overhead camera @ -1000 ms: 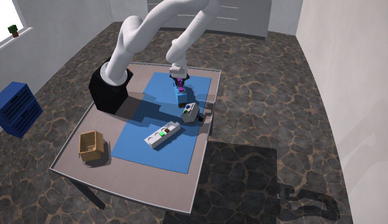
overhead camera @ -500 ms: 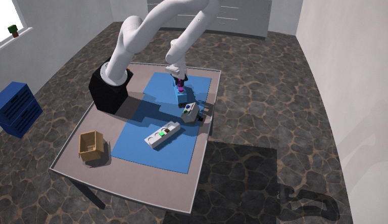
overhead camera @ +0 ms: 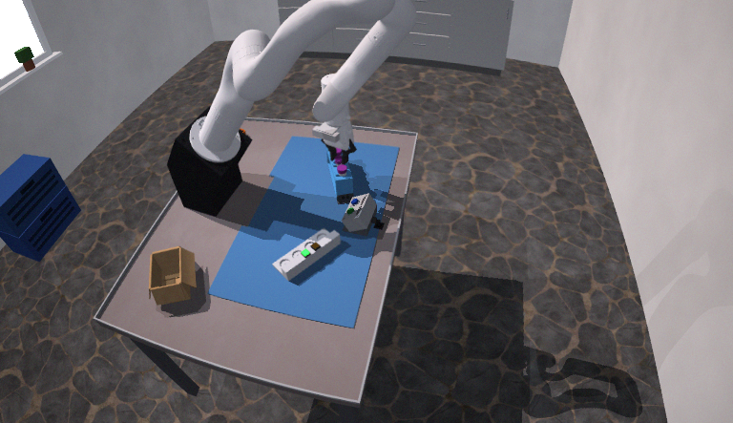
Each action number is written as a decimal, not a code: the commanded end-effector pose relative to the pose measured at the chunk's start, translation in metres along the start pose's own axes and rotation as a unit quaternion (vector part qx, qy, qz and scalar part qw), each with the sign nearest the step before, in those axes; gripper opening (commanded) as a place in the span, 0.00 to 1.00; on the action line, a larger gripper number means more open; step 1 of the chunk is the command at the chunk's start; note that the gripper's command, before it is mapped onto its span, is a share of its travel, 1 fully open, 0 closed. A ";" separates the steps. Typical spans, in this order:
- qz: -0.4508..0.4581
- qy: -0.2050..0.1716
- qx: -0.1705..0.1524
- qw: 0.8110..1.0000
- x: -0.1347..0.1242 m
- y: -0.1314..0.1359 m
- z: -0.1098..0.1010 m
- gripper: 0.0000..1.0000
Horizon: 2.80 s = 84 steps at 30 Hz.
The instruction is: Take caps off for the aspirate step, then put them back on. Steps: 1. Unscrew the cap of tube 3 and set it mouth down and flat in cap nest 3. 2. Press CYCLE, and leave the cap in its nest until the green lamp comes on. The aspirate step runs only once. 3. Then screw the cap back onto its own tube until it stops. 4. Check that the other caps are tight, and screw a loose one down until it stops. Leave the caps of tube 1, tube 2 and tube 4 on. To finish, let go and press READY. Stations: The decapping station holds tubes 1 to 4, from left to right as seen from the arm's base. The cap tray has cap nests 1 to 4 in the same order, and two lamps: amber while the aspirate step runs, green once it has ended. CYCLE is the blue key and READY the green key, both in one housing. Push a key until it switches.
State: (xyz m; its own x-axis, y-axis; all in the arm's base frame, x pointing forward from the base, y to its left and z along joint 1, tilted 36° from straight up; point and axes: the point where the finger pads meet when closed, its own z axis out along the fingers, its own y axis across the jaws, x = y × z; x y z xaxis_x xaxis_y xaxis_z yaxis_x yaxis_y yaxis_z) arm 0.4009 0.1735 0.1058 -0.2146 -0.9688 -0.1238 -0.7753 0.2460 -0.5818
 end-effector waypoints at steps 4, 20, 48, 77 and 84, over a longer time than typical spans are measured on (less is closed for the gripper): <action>-0.184 0.001 0.000 0.983 0.000 0.000 0.000 0.46; -0.489 0.000 0.000 0.872 0.000 0.000 0.000 0.46; -0.690 0.001 -0.001 0.724 0.000 0.000 0.000 0.00; -0.307 0.001 0.000 0.952 0.000 0.000 0.000 0.00; -0.161 0.001 0.000 0.987 0.000 0.000 0.001 0.00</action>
State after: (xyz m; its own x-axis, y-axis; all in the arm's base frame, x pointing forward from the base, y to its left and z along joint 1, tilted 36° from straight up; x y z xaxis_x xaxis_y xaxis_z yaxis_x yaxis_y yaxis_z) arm 0.4015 0.1736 0.1055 0.2057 -0.9537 0.2193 -0.7939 -0.2936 -0.5324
